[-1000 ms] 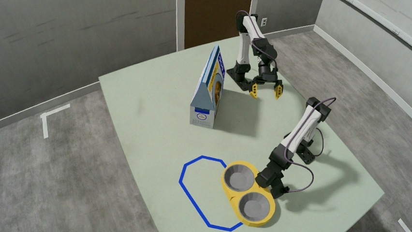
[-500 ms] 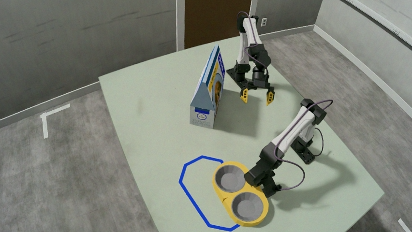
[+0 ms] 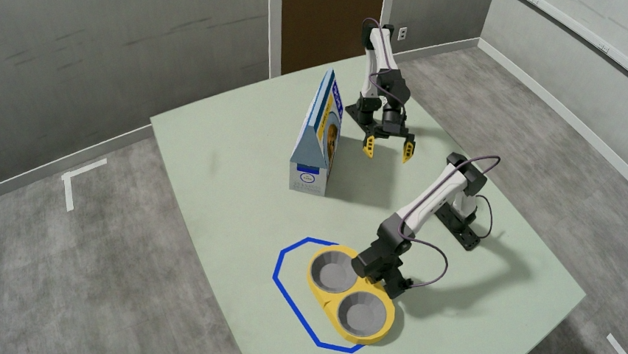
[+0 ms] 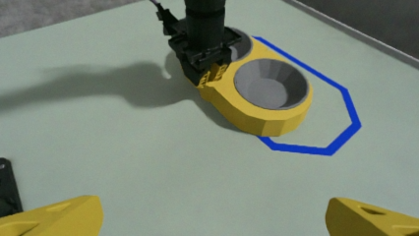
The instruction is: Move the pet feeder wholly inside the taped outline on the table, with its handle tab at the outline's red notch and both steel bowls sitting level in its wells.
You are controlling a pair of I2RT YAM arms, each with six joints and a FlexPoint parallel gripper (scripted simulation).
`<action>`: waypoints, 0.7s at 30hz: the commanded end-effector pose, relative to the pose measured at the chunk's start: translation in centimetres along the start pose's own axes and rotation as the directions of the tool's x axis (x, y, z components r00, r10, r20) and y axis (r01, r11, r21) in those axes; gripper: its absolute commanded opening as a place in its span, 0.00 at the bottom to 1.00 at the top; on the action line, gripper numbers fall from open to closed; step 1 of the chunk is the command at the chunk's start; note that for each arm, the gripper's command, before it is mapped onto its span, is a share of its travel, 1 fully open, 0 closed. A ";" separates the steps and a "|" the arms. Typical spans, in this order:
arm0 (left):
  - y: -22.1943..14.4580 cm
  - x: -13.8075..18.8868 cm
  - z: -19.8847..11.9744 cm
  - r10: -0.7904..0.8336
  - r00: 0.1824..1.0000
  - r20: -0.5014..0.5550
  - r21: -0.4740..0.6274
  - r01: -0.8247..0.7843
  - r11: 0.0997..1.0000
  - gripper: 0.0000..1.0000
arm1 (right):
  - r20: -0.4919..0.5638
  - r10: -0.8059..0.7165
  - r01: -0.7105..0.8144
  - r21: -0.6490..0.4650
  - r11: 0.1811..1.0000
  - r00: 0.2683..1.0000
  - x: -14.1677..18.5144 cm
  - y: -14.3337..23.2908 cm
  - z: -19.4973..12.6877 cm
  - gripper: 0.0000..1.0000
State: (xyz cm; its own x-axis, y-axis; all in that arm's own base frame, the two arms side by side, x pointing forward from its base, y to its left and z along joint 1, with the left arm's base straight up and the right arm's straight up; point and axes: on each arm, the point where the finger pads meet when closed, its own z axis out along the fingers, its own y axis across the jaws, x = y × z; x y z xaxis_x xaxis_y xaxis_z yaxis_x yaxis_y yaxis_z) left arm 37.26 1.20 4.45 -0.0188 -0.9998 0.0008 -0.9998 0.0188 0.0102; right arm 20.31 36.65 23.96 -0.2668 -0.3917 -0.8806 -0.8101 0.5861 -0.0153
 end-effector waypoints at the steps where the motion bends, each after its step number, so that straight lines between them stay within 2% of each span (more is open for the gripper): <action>1: -1.0 1.0 0.3 -0.009 1.000 -0.001 -0.003 0.009 1.000 0.06 | 0.061 0.020 -0.020 0.009 1.000 0.998 -1.4 -0.4 -0.8 1.00; 13: -1.6 1.2 0.3 -0.004 1.000 -0.001 0.011 0.004 1.000 0.06 | 0.061 0.020 -0.020 0.009 1.000 0.998 -1.4 -0.4 -0.8 1.00; 21: -1.9 2.3 0.3 -0.049 0.999 -0.001 -0.019 0.049 0.999 0.06 | 0.050 0.012 -0.012 0.000 1.000 0.999 -1.4 -0.1 -0.6 1.00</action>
State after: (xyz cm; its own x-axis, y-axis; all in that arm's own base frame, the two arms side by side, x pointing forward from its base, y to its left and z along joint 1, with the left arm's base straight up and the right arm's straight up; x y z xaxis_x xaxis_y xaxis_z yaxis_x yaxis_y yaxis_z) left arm 38.25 0.17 4.44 0.0070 -1.0000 0.0001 -0.9998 -0.0070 0.0201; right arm 20.34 36.71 24.08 -0.2646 -0.3870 -0.8833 -0.8101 0.5862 -0.0142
